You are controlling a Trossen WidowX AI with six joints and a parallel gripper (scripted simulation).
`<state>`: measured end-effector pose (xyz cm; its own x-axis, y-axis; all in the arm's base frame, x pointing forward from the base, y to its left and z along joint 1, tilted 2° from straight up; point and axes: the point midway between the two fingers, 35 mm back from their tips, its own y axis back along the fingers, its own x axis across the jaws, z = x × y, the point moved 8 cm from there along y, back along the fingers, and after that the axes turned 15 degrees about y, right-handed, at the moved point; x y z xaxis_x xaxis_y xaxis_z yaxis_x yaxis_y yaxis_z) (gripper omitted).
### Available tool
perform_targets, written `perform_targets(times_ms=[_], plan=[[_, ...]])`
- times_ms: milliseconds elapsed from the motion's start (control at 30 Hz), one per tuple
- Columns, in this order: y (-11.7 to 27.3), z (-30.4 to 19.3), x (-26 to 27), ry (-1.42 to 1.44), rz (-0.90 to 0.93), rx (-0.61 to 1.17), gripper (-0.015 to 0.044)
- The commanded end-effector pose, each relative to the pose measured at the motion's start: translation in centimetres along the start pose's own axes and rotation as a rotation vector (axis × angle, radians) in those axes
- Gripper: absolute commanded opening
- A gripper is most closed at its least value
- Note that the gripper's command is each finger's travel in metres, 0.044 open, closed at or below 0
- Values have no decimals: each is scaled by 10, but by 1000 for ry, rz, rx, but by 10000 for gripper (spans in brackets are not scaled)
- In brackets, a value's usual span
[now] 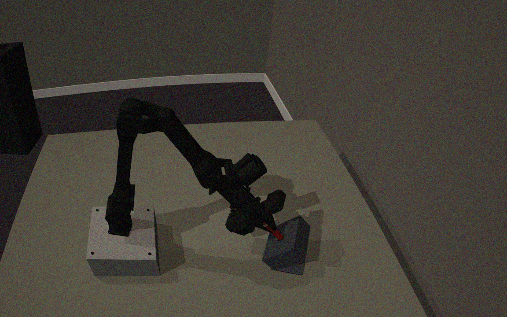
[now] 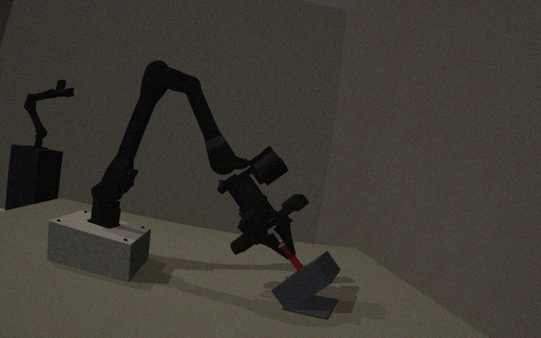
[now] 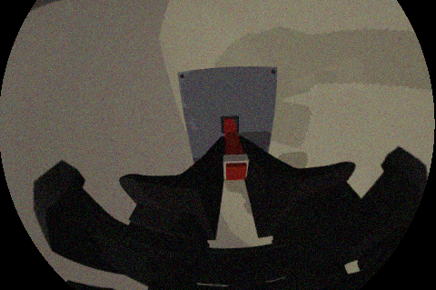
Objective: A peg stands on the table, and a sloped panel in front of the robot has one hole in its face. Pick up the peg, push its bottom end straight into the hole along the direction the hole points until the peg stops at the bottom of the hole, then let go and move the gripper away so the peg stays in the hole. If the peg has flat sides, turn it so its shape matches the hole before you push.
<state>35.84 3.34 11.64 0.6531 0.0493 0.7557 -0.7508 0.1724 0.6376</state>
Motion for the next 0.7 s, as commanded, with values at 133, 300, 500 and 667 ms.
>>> perform_targets(times_ms=[133,300,500,667], plan=[[-6,-1,0,6,-3,4,0],[-9,-1,0,6,-2,4,0],[-12,-1,0,6,-2,4,0],[-15,-1,0,6,-2,4,0]])
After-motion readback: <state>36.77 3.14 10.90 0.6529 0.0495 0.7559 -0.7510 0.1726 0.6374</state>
